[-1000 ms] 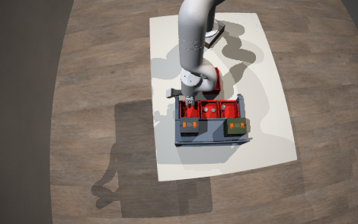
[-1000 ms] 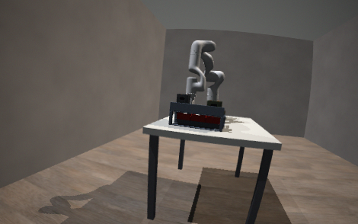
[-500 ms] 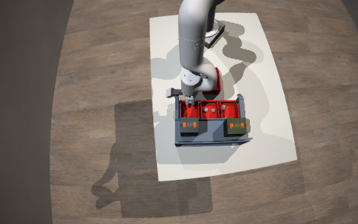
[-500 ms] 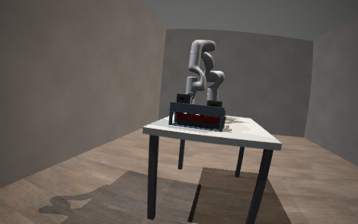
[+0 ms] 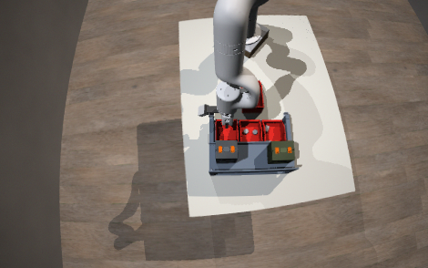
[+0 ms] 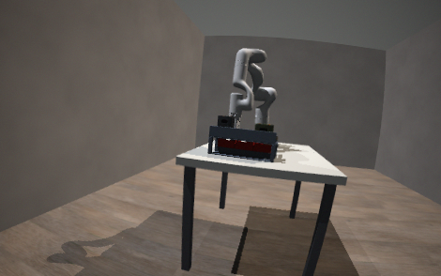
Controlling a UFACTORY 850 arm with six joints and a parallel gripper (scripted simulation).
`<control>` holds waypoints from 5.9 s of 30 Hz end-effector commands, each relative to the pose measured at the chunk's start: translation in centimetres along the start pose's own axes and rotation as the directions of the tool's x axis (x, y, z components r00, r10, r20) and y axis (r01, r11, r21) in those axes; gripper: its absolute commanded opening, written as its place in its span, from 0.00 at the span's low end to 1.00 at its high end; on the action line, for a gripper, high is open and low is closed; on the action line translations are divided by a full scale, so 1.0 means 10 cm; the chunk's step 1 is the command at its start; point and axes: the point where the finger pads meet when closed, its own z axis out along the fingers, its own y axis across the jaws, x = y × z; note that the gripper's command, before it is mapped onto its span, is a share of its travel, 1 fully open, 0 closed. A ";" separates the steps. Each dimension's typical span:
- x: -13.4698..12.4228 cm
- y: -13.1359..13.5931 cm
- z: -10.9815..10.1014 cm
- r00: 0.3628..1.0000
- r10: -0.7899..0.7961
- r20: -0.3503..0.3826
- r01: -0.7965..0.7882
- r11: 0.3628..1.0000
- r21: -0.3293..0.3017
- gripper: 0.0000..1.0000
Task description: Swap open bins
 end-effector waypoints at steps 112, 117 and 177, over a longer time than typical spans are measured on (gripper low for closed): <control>0.00 1.45 -0.01 1.000 0.000 0.000 0.000 1.000 0.002 0.00; 0.00 1.48 -0.01 1.000 0.000 0.000 0.000 1.000 0.002 0.00; 0.00 1.74 -0.01 1.000 0.000 0.000 0.000 1.000 0.002 0.00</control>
